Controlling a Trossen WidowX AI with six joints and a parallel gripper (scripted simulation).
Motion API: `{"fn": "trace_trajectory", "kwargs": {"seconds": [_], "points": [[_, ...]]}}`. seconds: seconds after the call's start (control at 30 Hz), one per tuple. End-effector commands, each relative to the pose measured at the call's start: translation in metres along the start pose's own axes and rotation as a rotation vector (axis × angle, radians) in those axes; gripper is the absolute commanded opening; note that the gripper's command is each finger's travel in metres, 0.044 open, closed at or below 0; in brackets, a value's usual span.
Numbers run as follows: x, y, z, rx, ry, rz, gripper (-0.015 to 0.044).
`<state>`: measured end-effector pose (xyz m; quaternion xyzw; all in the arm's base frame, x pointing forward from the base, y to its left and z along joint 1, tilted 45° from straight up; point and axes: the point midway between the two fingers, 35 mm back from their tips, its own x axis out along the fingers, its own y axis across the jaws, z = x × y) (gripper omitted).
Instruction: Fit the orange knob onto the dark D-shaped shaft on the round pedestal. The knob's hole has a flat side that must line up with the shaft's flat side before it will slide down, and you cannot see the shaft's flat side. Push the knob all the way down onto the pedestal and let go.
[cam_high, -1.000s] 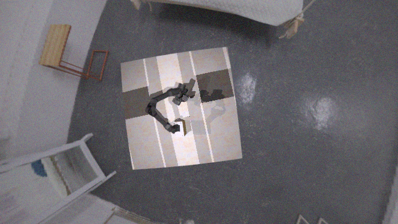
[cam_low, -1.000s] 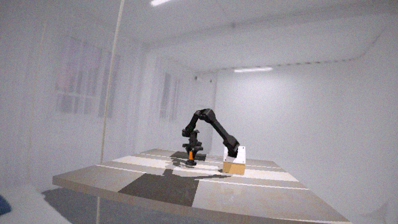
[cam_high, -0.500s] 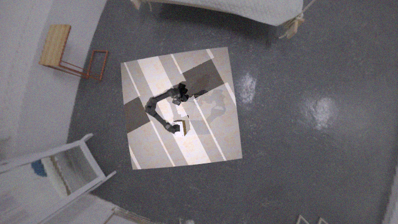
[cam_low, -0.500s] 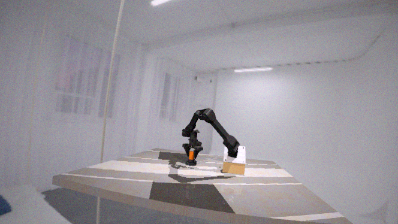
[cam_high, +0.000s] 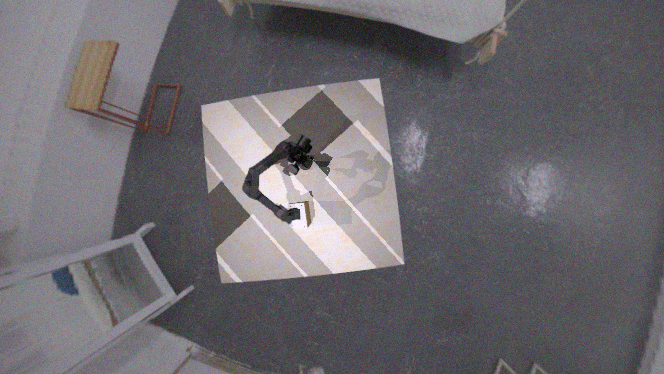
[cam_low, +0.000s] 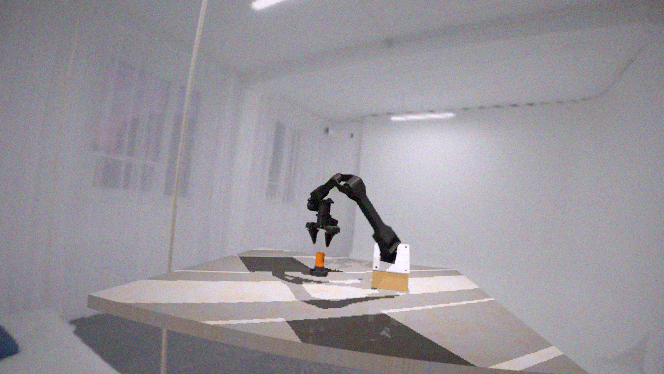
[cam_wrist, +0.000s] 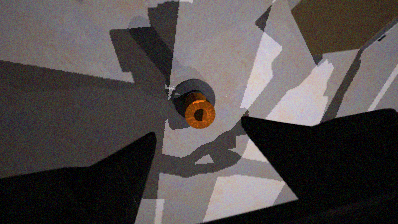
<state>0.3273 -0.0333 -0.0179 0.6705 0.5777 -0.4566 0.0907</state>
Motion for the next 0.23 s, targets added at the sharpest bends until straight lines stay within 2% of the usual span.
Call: {"fn": "trace_trajectory", "kwargs": {"seconds": [0.0,0.2], "points": [[-0.0122,-0.0014,-0.0007,-0.009,-0.007,-0.009,0.044],[-0.0122,0.0004,-0.0002,-0.009,-0.007,-0.009,0.044]]}}
